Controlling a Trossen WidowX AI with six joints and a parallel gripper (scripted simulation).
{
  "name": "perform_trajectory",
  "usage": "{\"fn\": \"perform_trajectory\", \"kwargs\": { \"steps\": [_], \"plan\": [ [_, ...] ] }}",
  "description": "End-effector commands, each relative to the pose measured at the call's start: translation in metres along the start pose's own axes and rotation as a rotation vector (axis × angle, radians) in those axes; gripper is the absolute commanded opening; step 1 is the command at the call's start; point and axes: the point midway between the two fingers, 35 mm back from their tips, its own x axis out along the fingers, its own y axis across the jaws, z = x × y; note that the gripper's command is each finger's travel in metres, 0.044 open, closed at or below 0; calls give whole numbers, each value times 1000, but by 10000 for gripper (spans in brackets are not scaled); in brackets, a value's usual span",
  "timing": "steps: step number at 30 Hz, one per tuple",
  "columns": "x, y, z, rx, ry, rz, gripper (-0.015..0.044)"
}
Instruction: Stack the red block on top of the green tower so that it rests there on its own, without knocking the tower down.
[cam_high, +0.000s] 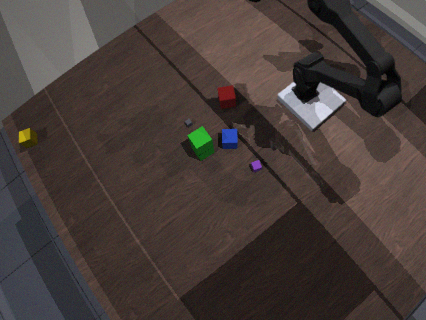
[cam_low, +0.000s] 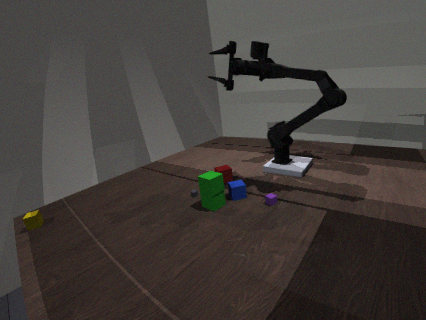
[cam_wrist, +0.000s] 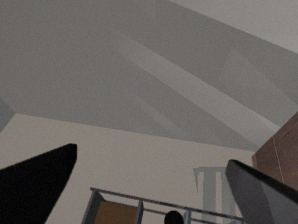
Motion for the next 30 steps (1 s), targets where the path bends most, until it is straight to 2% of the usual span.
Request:
{"fn": "perform_trajectory", "kwargs": {
  "steps": [1,9,16,23,30],
  "plan": [
    [17,-24,2,-63,14,-118,440],
    [44,-85,-11,-250,128,-402,440],
    [51,-141,-37,-477,330,-653,440],
    [39,-191,-68,-749,633,-871,440],
    [11,-229,-98,-1047,1034,-1026,440]
  ]
}}
